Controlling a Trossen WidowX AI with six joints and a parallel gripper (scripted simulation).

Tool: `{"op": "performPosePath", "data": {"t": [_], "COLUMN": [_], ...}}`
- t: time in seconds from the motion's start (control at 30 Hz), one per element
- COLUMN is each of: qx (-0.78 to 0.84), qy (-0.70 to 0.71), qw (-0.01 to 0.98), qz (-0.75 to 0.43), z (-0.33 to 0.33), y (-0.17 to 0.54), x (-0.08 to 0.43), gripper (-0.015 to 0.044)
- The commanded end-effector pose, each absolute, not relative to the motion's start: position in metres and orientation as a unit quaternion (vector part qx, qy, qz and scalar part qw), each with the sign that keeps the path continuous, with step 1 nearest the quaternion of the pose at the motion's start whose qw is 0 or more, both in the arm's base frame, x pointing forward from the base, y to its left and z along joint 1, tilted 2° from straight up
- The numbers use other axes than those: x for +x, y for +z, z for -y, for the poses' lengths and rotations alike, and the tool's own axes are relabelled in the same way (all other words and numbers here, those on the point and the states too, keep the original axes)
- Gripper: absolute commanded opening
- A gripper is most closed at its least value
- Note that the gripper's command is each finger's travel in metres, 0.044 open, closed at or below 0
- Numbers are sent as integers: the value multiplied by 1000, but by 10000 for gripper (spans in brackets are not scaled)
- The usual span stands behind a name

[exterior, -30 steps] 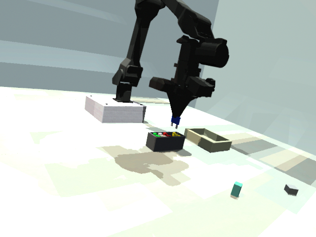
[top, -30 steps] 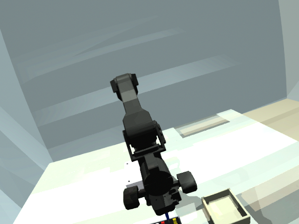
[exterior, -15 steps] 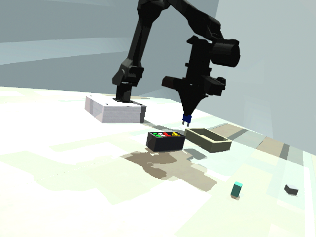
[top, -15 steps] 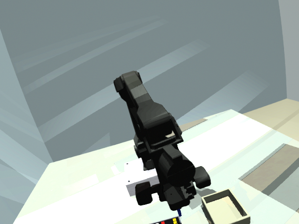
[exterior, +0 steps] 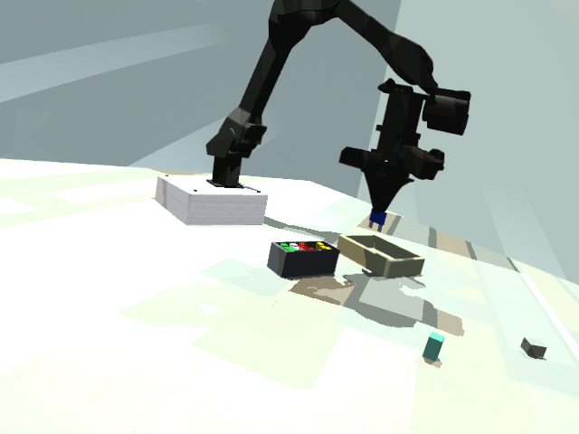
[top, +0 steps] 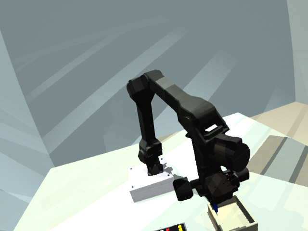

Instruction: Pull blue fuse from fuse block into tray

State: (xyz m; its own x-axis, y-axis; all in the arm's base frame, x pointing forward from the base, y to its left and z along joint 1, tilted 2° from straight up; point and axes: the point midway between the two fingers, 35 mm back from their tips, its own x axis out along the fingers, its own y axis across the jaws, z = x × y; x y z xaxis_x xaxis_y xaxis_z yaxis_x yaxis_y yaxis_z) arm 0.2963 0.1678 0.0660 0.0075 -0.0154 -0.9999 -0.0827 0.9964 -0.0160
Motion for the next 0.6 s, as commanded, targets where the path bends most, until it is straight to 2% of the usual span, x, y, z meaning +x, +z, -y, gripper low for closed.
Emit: {"op": "performPosePath", "data": {"t": [0.0,0.13,0.57], "qx": [-33,-32,-32], "qy": [25,26,26], "qw": [706,706,706], "qz": [-707,-707,-707], "z": [-195,-215,-216], "y": [64,64,52], "x": [288,280,280], "gripper": [0,0,0]}}
